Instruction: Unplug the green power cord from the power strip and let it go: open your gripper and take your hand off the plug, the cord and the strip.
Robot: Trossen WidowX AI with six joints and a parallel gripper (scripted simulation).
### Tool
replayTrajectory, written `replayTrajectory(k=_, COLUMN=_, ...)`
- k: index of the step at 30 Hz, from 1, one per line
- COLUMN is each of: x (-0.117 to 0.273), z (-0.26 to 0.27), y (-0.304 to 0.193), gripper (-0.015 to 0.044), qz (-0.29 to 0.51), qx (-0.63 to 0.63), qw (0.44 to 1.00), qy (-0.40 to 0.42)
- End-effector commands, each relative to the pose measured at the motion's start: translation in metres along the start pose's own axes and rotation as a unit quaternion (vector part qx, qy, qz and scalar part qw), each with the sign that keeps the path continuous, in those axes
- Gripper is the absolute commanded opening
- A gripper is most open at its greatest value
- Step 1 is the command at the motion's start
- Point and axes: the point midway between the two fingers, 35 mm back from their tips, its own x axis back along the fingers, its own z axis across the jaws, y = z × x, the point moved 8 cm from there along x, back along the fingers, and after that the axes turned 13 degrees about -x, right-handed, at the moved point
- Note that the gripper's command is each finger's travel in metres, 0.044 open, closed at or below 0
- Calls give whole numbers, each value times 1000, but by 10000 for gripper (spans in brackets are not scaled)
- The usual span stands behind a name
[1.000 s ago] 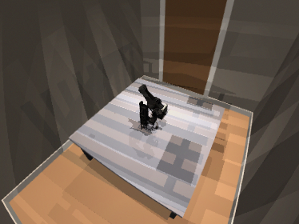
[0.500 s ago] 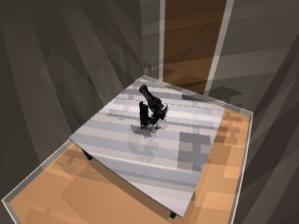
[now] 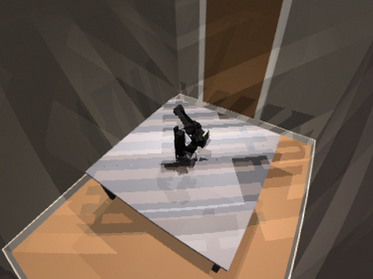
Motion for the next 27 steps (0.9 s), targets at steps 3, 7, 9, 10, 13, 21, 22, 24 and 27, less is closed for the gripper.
replayTrajectory(k=3, x=1, z=-2, y=-9, gripper=160, qz=0, qx=1, qw=1000, qy=-1)
replayTrajectory(k=7, x=1, z=-4, y=-15, gripper=160, qz=0, qx=1, qw=1000, qy=-1)
replayTrajectory(k=9, x=1, z=-4, y=-18, gripper=160, qz=1, qx=1, qw=1000, qy=-1)
replayTrajectory(k=10, x=1, z=-5, y=-20, gripper=160, qz=1, qx=1, qw=1000, qy=-1)
replayTrajectory(k=13, x=0, z=-6, y=-25, gripper=160, qz=1, qx=1, qw=1000, qy=-1)
replayTrajectory(k=21, x=0, z=-7, y=-32, gripper=160, qz=1, qx=1, qw=1000, qy=-1)
replayTrajectory(k=22, x=-1, z=-7, y=-32, gripper=160, qz=1, qx=1, qw=1000, qy=-1)
replayTrajectory(k=24, x=-3, z=-7, y=-32, gripper=160, qz=1, qx=1, qw=1000, qy=-1)
replayTrajectory(k=27, x=-8, z=-7, y=-32, gripper=160, qz=1, qx=1, qw=1000, qy=-1)
